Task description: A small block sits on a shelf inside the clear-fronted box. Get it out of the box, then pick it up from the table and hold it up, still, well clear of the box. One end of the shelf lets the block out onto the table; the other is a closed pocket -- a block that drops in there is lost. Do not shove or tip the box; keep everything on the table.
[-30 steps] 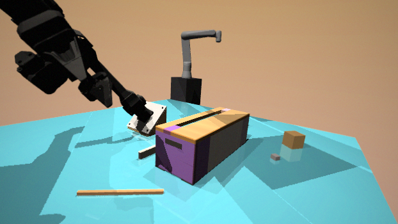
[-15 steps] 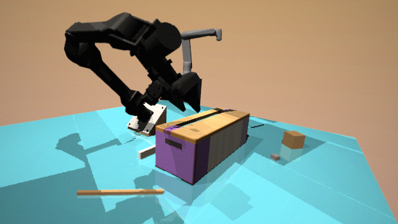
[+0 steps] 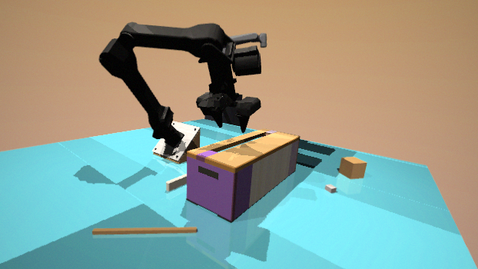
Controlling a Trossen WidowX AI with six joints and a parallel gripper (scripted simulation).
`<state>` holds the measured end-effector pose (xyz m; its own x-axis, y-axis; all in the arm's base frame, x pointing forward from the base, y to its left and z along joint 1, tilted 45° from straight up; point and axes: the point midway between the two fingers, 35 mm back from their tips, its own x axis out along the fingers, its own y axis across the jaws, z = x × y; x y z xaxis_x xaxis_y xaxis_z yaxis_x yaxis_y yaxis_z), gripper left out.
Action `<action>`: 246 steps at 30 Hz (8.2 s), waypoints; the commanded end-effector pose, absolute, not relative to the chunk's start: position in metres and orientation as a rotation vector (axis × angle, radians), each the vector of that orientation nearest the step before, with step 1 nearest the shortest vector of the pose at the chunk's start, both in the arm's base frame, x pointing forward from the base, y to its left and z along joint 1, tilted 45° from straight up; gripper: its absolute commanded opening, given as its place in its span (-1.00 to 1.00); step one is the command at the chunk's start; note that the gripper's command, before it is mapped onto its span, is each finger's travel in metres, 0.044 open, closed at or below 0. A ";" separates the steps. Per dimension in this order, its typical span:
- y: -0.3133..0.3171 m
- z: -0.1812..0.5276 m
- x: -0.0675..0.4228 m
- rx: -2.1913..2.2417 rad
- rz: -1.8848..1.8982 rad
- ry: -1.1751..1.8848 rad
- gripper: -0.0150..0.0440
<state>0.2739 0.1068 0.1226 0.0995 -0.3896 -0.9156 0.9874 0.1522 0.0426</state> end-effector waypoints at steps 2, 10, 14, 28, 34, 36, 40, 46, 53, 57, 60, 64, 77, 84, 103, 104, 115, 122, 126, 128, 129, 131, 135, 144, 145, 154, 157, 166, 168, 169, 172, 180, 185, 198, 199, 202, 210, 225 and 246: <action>0.108 0.119 0.270 0.816 -1.232 0.917 0.86; 0.100 0.113 0.271 0.816 -1.232 0.918 0.86; 0.095 0.108 0.272 0.816 -1.232 0.918 0.86; 0.077 0.094 0.274 0.817 -1.231 0.917 0.86; 0.070 0.087 0.274 0.816 -1.231 0.917 0.86; 0.067 0.085 0.274 0.816 -1.231 0.916 0.86; 0.062 0.081 0.274 0.816 -1.232 0.916 0.86; 0.054 0.075 0.273 0.815 -1.232 0.915 0.86; 0.055 0.075 0.274 0.820 -1.234 0.916 0.86; 0.061 0.067 0.273 0.820 -1.234 0.917 0.86; 0.067 0.061 0.272 0.820 -1.234 0.917 0.86; 0.073 0.055 0.271 0.821 -1.234 0.917 0.86; 0.094 0.034 0.268 0.822 -1.234 0.918 0.86; 0.106 0.023 0.267 0.822 -1.234 0.919 0.86; 0.137 -0.007 0.262 0.824 -1.233 0.920 0.86; 0.139 -0.009 0.262 0.824 -1.232 0.920 0.86; 0.154 -0.023 0.260 0.825 -1.232 0.921 0.86; 0.164 -0.033 0.259 0.826 -1.232 0.921 0.86; 0.166 -0.035 0.259 0.826 -1.231 0.922 0.86; 0.166 -0.035 0.259 0.826 -1.231 0.922 0.86; 0.166 -0.035 0.259 0.826 -1.231 0.922 0.86; 0.171 -0.030 0.258 0.825 -1.232 0.922 0.86; 0.192 -0.005 0.253 0.818 -1.236 0.923 0.86; 0.205 0.012 0.248 0.813 -1.240 0.923 0.86; 0.205 0.012 0.248 0.813 -1.240 0.923 0.86; 0.216 0.005 0.243 0.525 -0.991 1.085 0.47; 0.218 0.002 0.240 0.242 -0.798 1.186 0.47; 0.223 -0.003 0.229 -0.604 -0.226 1.350 0.47; 0.223 -0.004 0.228 -0.701 -0.161 1.356 0.47; 0.224 -0.004 0.227 -0.748 -0.129 1.360 0.47; 0.225 -0.005 0.225 -0.896 -0.032 1.363 0.47; 0.229 -0.008 0.221 -1.279 0.229 1.358 0.47; 0.230 -0.010 0.218 -1.512 0.395 1.341 0.47; 0.236 -0.013 0.211 -2.117 0.838 1.232 0.47; 0.236 -0.013 0.211 -2.162 0.873 1.219 0.47; 0.237 -0.014 0.209 -2.303 0.977 1.176 0.47; 0.241 -0.016 0.205 -2.658 1.268 1.037 0.47; 0.246 -0.019 0.198 -3.241 1.878 0.630 0.47; 0.247 -0.019 0.198 -3.278 1.933 0.588 0.47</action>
<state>0.1987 0.2468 -0.0193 0.5089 -0.5540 -0.6589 0.0654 -0.7383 0.6713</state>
